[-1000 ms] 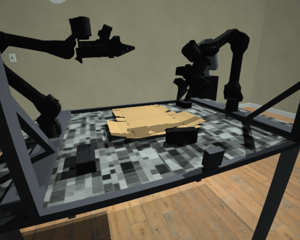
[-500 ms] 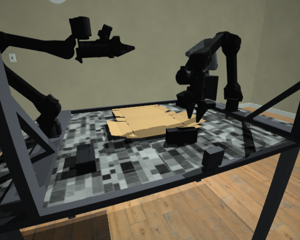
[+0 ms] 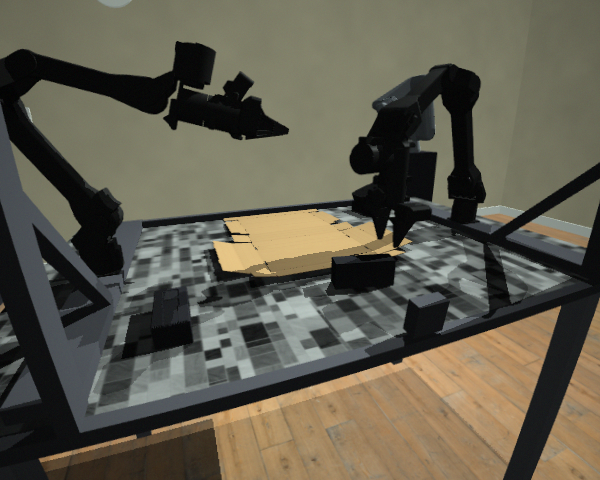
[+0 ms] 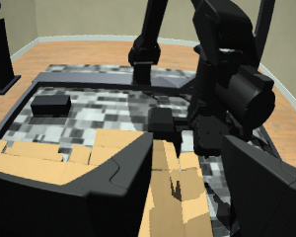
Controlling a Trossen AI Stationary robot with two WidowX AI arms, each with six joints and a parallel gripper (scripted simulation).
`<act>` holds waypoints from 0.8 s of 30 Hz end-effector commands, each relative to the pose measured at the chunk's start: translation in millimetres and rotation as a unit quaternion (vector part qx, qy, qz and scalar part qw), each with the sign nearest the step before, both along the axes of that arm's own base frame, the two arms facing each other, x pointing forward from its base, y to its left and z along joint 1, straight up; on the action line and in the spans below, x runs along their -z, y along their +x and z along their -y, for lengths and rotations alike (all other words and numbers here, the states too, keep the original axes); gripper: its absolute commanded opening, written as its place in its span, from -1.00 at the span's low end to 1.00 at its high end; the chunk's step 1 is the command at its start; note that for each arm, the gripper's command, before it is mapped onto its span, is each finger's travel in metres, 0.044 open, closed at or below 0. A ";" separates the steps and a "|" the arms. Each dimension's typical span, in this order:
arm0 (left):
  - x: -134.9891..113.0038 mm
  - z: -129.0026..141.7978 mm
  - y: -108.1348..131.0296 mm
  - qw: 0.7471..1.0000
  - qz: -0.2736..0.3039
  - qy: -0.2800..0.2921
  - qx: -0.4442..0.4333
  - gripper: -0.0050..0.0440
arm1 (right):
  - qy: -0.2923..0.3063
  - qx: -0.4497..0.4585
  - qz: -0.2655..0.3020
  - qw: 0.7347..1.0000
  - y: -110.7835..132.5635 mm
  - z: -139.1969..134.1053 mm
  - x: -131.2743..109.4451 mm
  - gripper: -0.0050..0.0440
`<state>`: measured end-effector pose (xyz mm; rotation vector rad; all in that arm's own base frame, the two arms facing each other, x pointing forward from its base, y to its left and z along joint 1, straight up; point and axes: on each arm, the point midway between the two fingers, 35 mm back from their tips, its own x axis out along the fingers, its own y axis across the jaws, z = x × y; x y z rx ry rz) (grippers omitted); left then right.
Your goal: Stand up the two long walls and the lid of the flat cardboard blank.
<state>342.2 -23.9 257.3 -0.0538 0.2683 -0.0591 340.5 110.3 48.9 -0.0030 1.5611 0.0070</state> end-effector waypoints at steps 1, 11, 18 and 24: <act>31.0 18.8 21.1 0.995 -0.102 -0.016 0.015 0.27 | 0.003 0.003 0.009 1.000 2.9 -1.3 -6.8 0.31; 104.2 47.7 18.3 0.955 -0.296 -0.017 0.026 0.28 | 0.003 0.003 0.009 1.000 2.9 -1.3 -6.8 0.31; 162.9 73.7 1.4 0.889 -0.458 0.000 0.021 0.28 | 0.003 0.003 0.009 1.000 2.9 -1.3 -6.8 0.31; 196.8 84.7 -25.5 0.820 -0.571 0.028 0.005 0.28 | 0.003 0.003 0.009 1.000 2.9 -1.3 -6.8 0.31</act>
